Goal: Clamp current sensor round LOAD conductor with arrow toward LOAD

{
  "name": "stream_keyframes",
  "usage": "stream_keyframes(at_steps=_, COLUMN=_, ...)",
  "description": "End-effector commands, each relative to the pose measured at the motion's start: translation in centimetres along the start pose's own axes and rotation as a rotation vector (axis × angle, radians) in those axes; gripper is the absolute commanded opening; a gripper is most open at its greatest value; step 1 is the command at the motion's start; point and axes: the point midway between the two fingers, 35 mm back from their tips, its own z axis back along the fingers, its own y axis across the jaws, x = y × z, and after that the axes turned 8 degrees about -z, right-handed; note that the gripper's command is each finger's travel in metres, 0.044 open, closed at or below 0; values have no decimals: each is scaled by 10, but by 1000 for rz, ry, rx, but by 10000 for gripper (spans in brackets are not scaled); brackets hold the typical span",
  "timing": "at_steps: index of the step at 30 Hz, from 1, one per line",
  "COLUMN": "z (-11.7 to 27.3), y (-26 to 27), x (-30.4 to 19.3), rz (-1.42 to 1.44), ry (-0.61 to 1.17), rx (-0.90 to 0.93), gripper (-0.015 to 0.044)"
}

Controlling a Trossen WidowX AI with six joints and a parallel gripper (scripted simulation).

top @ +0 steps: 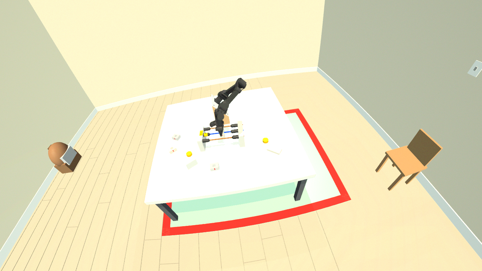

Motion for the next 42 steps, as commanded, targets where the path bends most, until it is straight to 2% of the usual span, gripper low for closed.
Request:
stream_keyframes(at_steps=1, z=0, y=0, x=0, rz=0, ry=0, rx=0, gripper=109)
stream_keyframes(at_steps=5, z=-1, y=1, x=1, rz=-1, ry=-8, rx=-23, gripper=4)
stream_keyframes(at_steps=6, z=-2, y=1, x=2, rz=-1, ry=-12, rx=-34, gripper=0)
stream_keyframes(at_steps=41, z=-5, y=-4, x=1, rz=-2, ry=-9, rx=-22, gripper=0)
stream_keyframes(at_steps=42, z=0, y=1, x=0, rz=8, ry=-6, rx=-12, gripper=26)
